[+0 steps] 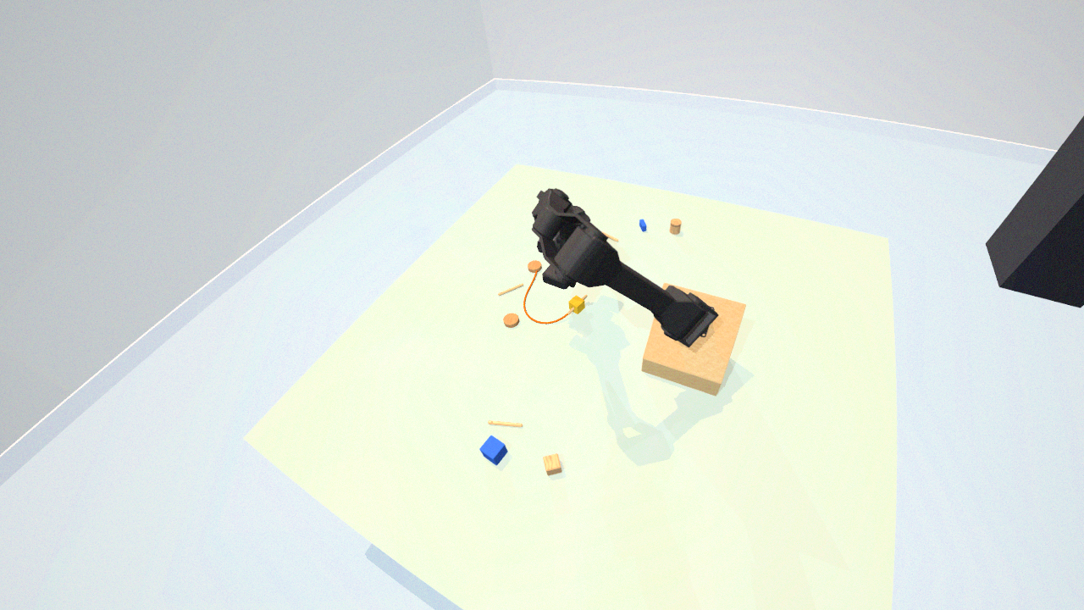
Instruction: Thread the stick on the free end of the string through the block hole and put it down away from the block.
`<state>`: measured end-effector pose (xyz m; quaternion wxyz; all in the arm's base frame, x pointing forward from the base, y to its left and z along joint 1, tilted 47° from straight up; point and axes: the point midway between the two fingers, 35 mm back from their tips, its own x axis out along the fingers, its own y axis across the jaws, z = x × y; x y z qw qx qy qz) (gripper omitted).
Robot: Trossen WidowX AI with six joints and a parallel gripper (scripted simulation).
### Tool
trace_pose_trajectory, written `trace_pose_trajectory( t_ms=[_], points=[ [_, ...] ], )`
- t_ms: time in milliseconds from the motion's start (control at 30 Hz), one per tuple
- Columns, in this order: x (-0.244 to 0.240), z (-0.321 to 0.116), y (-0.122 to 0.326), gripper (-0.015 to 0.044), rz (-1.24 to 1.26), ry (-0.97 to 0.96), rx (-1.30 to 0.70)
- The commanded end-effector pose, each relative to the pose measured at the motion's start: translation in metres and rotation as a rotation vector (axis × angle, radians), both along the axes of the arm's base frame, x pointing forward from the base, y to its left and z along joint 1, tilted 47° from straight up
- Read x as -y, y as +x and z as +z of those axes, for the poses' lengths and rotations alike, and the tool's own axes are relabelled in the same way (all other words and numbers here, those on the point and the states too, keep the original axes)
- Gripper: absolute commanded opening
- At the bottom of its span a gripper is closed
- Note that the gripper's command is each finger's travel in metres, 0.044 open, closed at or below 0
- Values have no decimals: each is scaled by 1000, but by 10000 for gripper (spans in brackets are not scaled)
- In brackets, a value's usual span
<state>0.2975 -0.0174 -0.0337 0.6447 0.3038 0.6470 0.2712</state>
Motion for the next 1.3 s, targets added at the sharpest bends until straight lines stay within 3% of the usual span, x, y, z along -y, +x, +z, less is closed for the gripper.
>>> trace_pose_trajectory(
  t_ms=[0, 300, 1267],
  points=[
    [11, -13, -6, 120, 554, -25, 585],
    [16, -18, -9, 120, 911, -28, 965],
    [4, -31, -7, 120, 919, -30, 973]
  ],
)
